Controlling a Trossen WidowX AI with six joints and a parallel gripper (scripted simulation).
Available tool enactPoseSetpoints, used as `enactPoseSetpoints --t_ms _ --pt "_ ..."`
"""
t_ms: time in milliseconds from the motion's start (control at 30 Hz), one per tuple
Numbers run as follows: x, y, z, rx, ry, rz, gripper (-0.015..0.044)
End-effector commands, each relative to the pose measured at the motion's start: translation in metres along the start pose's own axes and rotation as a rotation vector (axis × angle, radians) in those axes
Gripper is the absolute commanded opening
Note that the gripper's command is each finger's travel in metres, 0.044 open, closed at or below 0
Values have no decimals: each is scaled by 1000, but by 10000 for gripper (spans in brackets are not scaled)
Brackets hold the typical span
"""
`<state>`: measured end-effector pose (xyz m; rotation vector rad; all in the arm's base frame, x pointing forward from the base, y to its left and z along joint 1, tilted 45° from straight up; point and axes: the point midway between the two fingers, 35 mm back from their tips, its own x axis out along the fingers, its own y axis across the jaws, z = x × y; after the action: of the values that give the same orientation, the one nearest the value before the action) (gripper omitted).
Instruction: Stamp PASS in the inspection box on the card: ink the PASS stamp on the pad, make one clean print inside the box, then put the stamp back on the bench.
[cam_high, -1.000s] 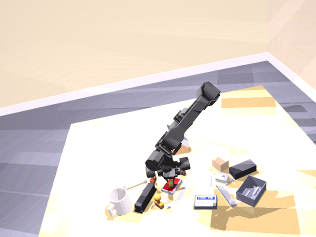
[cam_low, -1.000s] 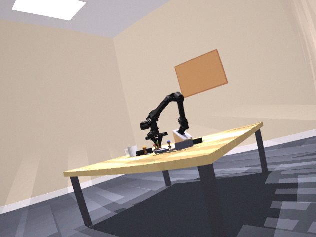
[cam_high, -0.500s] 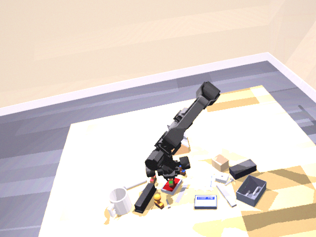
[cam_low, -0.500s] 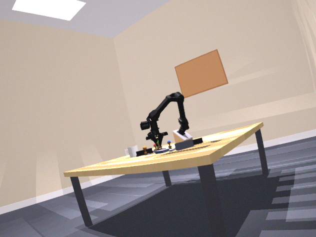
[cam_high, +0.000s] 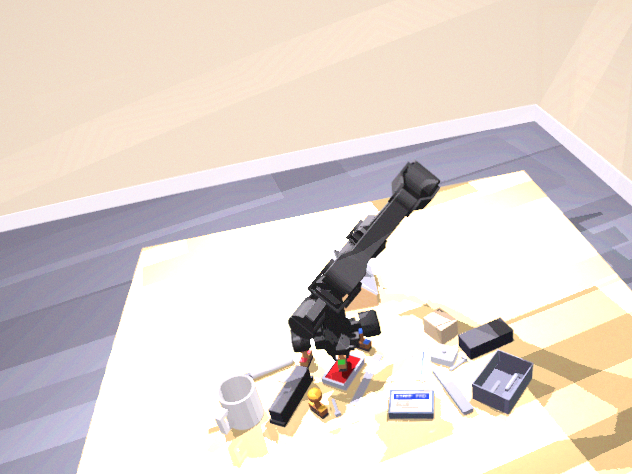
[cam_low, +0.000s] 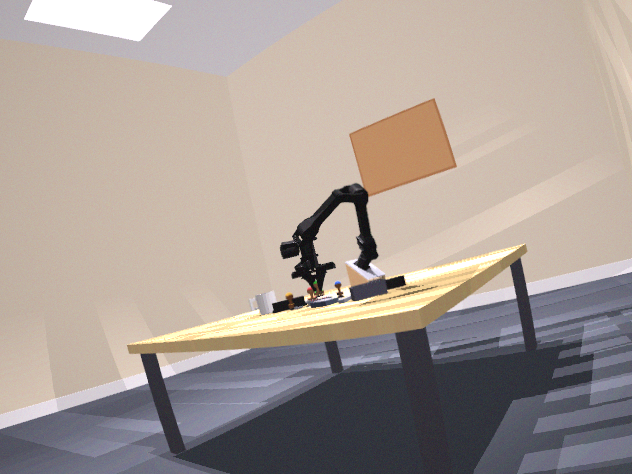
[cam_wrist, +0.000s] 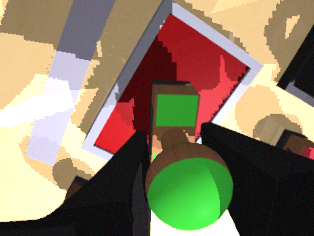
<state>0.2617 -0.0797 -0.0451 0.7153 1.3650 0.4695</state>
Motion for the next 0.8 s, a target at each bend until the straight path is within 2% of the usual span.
enactPoseSetpoints --t_ms 0,767 --pt "-7 -2 2 -7 -4 -8 0" --pt "-44 -1 2 -6 -4 -9 0"
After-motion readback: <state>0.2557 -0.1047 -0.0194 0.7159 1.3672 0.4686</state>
